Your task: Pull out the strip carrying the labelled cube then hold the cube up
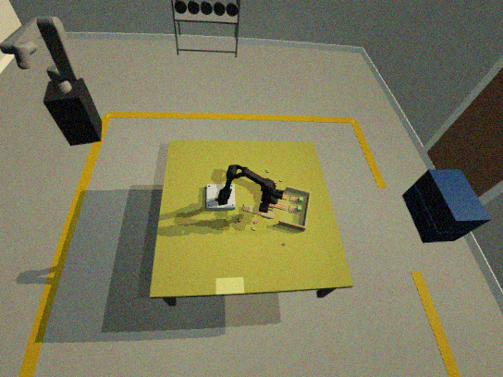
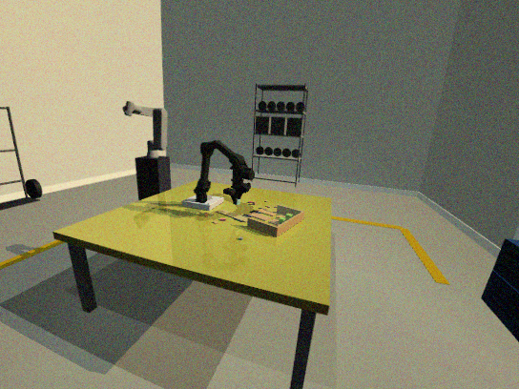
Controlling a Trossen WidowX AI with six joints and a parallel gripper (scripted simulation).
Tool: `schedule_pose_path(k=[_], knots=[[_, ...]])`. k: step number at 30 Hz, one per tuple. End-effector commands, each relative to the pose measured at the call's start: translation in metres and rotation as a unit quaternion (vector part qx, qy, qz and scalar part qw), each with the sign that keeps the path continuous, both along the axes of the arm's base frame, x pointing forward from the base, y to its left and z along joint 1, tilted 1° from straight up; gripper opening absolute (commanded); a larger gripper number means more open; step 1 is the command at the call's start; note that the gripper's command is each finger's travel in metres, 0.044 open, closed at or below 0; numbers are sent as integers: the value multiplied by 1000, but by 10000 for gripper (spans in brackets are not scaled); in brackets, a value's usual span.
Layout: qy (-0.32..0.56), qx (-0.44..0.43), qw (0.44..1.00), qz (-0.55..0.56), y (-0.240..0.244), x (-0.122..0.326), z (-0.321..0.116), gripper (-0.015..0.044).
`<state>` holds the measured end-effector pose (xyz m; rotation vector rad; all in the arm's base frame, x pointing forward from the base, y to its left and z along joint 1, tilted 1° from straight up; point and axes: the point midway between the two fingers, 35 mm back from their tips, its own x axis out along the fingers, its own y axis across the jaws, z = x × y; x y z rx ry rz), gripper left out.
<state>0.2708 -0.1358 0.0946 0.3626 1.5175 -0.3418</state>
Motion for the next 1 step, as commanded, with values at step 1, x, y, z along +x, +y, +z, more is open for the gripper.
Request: schedule_pose_path(k=[1], knots=[[0,-1,1000,3,0,0,1,0]])
